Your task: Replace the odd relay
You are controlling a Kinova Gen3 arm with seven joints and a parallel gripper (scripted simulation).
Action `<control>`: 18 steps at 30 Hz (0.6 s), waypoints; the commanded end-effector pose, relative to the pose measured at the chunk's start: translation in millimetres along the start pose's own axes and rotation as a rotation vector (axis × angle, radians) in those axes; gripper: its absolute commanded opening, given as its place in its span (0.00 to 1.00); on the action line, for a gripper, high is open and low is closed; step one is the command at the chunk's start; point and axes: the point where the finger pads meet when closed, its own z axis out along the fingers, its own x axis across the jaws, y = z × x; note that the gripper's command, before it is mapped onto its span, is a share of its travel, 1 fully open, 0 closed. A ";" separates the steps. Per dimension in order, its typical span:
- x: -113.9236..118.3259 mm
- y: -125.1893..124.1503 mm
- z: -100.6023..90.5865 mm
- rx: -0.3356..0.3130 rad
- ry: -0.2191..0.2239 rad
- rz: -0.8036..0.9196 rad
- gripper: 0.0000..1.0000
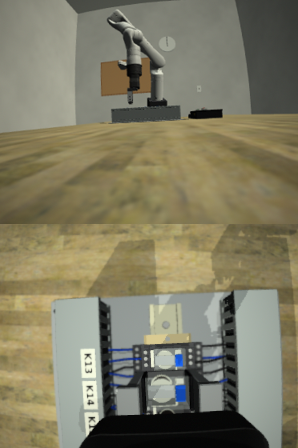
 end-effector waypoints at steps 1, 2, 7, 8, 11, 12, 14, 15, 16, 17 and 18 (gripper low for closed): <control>0.1 0.8 -0.4 0.001 -0.001 0.000 0.00; 0.3 1.1 -0.3 0.000 -0.001 0.001 0.00; 0.9 1.9 -0.1 0.000 -0.001 0.003 0.00; 0.9 2.1 -0.1 0.000 -0.001 0.004 0.00; 1.2 3.3 -0.2 0.000 -0.001 0.004 0.00; 1.3 3.7 -0.2 0.000 -0.001 0.004 0.00; 1.5 4.5 -0.2 0.000 -0.001 0.004 0.00; 1.6 4.9 -0.3 0.000 -0.001 0.004 0.00; 1.7 5.2 -0.3 0.000 -0.001 0.003 0.00; 1.8 5.6 -0.3 0.000 -0.001 0.003 0.00; 1.9 6.0 -0.4 0.000 -0.001 0.003 0.00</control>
